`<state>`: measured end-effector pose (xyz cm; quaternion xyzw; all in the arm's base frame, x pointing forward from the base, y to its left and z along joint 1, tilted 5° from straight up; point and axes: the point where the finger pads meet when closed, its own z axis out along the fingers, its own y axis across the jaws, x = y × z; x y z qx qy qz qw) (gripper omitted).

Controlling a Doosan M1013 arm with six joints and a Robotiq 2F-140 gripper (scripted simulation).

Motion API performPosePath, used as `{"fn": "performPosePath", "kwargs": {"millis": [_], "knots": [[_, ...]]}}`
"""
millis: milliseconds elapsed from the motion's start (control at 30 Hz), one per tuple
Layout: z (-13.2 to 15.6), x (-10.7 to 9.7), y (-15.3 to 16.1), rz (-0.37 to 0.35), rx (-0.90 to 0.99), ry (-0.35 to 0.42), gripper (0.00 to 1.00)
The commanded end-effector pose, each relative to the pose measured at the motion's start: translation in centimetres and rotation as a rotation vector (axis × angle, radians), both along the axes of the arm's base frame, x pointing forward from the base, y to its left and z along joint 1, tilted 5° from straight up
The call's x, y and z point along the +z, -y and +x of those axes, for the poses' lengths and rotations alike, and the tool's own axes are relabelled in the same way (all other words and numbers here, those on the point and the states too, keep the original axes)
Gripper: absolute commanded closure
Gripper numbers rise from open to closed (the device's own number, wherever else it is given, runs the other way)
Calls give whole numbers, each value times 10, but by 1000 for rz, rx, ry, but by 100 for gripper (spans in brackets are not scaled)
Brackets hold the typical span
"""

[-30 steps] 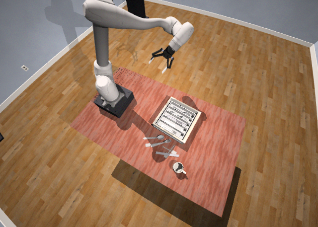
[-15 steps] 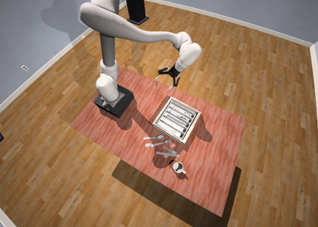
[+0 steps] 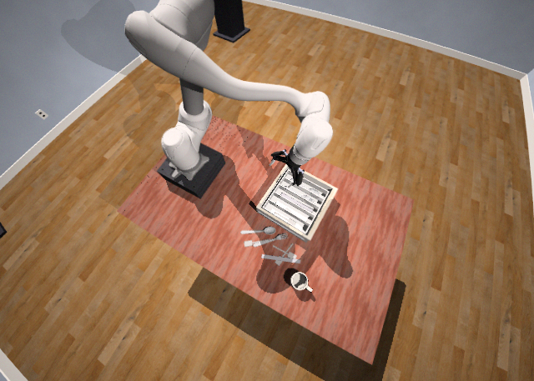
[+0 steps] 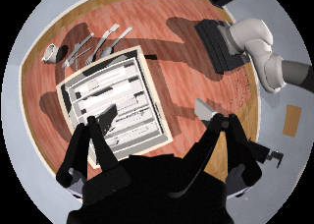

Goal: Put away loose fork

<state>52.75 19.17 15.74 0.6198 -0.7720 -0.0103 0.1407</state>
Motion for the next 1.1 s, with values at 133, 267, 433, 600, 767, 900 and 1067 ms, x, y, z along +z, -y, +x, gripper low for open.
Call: {"fn": "performPosePath", "kwargs": {"millis": [133, 267, 433, 600, 767, 900, 1067], "knots": [[65, -21, 100, 58, -254, 177, 0], [87, -27, 148, 66, -338, 237, 0], [100, -31, 186, 70, -402, 285, 0], [125, -38, 269, 70, -479, 343, 0], [126, -38, 272, 70, -484, 347, 0], [126, -38, 272, 70, -484, 347, 0], [126, -38, 272, 70, -484, 347, 0]]}}
